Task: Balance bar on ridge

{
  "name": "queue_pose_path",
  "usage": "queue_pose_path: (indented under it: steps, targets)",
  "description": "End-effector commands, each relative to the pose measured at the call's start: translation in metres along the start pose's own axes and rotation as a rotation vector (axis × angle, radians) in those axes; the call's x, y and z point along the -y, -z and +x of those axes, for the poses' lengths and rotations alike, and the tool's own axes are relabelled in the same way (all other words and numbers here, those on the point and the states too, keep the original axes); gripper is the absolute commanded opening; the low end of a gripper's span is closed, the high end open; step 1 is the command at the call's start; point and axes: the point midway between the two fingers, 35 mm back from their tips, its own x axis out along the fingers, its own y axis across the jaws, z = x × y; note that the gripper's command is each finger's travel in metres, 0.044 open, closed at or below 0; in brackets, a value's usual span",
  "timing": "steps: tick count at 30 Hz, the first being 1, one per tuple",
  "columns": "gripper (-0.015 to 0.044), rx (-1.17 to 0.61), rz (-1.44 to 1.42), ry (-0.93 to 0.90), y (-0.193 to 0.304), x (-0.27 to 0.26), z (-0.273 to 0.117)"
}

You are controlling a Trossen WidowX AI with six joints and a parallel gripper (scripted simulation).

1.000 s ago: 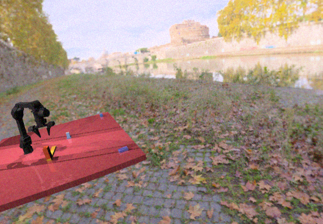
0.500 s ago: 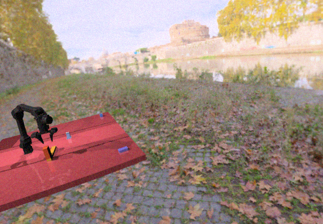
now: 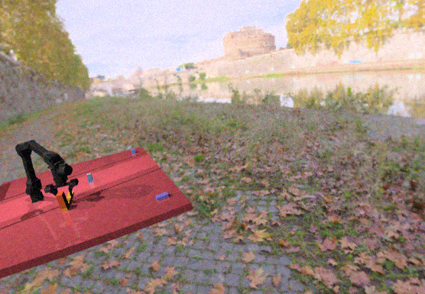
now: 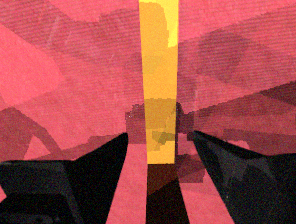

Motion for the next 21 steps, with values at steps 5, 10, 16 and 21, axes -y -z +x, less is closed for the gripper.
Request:
queue_pose_path:
  steps: [5,10,16,21]
  targets:
    - [0.0315,0.001,-0.004,0.009,0.000,0.001,0.009]
    - [0.0315,0.001,-0.004,0.009,0.000,0.001,0.017]
    - [0.0315,0.001,-0.004,0.009,-0.001,0.001,0.026]
    - [0.0315,0.001,-0.004,0.009,-0.001,0.001,0.027]
